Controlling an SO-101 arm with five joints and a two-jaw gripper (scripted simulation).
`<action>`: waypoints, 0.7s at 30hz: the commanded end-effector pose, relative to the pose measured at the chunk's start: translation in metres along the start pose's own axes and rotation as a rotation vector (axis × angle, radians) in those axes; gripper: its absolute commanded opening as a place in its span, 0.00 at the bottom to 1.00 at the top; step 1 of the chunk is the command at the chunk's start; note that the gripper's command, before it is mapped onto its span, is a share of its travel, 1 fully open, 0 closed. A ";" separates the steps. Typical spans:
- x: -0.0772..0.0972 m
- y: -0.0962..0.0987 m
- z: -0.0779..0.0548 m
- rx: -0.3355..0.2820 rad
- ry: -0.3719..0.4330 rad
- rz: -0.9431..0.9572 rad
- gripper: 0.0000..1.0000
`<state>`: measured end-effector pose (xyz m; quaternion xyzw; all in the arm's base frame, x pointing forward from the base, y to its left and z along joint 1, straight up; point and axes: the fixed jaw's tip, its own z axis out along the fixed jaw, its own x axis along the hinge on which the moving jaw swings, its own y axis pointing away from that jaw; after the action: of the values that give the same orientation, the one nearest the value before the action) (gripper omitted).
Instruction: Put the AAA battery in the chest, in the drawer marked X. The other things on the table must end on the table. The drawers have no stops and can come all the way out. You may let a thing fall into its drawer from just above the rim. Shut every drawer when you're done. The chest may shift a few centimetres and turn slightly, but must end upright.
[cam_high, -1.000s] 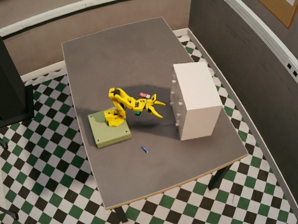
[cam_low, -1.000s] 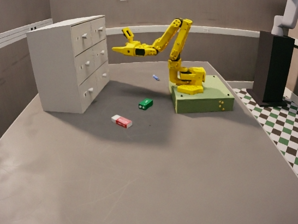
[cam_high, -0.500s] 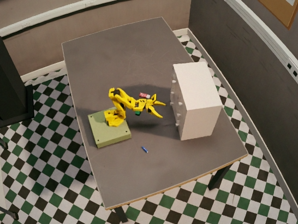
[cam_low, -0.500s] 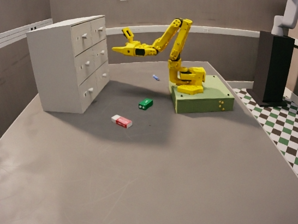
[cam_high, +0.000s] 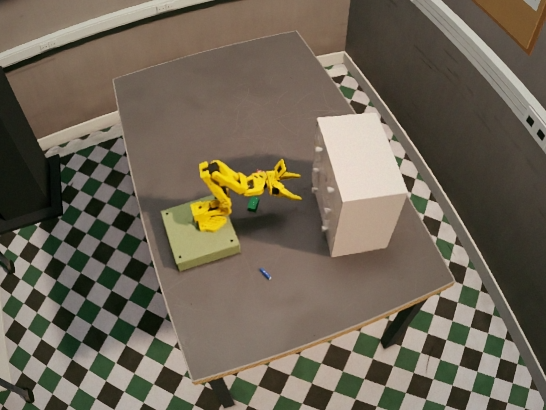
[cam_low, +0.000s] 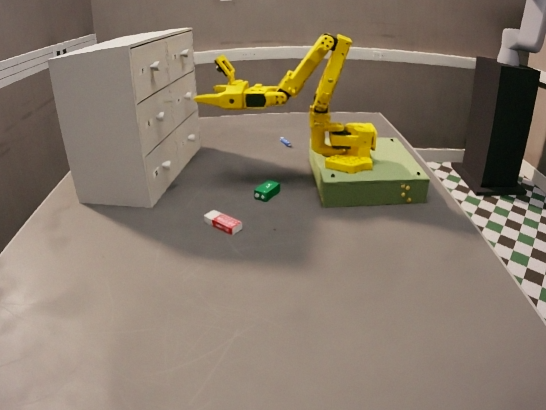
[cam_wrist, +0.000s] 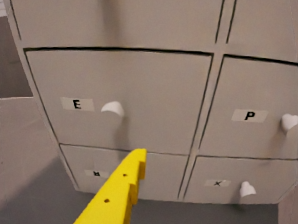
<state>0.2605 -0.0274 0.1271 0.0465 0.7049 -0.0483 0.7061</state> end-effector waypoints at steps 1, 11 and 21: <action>-0.002 0.027 -0.001 -0.104 0.000 0.009 0.50; -0.004 0.054 -0.005 -0.207 0.000 0.009 0.50; -0.004 0.054 -0.005 -0.207 0.000 0.009 0.50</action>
<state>0.2624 0.0247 0.1284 -0.0238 0.7076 0.0220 0.7059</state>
